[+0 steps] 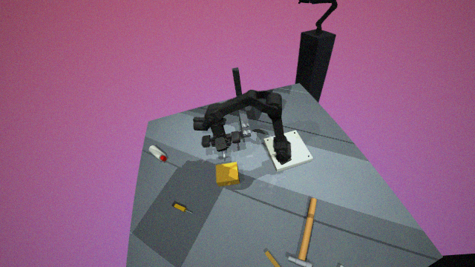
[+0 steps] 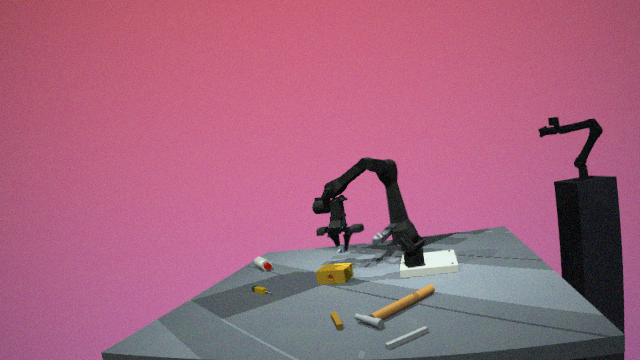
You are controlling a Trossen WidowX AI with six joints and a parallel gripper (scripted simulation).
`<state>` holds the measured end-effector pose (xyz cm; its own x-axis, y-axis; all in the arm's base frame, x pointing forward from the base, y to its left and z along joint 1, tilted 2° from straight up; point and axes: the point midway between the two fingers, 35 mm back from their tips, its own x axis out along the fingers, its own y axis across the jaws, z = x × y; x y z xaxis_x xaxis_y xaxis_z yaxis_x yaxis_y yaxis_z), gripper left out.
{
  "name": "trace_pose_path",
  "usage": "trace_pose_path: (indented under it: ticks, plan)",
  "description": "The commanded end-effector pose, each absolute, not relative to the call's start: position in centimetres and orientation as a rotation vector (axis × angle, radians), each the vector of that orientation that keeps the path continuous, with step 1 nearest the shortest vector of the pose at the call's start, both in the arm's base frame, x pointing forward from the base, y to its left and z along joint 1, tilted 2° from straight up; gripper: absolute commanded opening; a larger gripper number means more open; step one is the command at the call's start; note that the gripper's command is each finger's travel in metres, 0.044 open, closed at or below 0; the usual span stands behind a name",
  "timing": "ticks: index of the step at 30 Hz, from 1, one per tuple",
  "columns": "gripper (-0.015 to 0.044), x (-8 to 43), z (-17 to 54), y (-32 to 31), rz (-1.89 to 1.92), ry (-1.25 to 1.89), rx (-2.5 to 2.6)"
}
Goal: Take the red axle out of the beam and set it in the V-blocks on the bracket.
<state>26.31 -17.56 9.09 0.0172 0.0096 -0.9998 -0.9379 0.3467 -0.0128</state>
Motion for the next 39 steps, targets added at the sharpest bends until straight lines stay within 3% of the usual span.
trace_pose_path:
  ticks: [1, 39]
  plan:
    - [0.0000, 26.2, 9.1, -18.1, 0.946, 1.335, -0.951]
    - [0.0000, 26.3, 3.2, -18.1, 0.946, 1.335, -0.951]
